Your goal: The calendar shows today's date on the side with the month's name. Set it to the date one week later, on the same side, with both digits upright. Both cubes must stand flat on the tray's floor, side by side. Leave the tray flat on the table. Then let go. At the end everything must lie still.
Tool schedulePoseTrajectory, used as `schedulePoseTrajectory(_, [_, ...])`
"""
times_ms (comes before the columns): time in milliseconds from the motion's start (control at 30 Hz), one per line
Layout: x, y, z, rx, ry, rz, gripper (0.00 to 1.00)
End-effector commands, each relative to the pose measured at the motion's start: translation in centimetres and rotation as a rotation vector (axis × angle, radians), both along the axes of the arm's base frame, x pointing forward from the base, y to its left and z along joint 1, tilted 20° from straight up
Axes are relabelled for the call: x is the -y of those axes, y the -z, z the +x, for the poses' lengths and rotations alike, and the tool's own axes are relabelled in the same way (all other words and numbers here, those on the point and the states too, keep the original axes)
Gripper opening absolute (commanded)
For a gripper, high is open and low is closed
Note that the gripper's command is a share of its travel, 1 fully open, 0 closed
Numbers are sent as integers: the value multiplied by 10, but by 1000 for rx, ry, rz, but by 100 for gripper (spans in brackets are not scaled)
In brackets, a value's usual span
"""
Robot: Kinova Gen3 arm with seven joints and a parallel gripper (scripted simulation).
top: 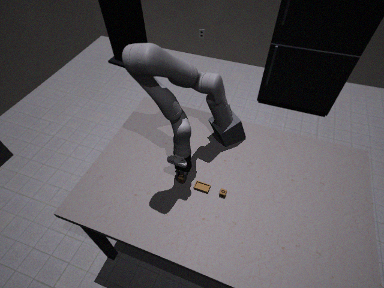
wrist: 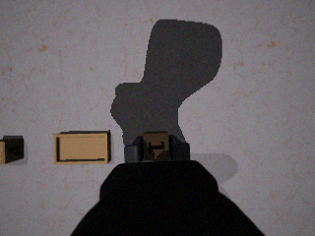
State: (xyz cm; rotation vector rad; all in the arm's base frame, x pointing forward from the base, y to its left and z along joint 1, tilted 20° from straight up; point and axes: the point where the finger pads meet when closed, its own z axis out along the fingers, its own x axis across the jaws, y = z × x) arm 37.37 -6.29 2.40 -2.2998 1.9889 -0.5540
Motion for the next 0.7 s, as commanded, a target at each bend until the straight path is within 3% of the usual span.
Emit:
schedulePoseTrajectory(0, [5, 6, -4, -14, 13, 0, 57])
schedulePoseTrajectory(667, [8, 21, 1, -14, 13, 0, 57])
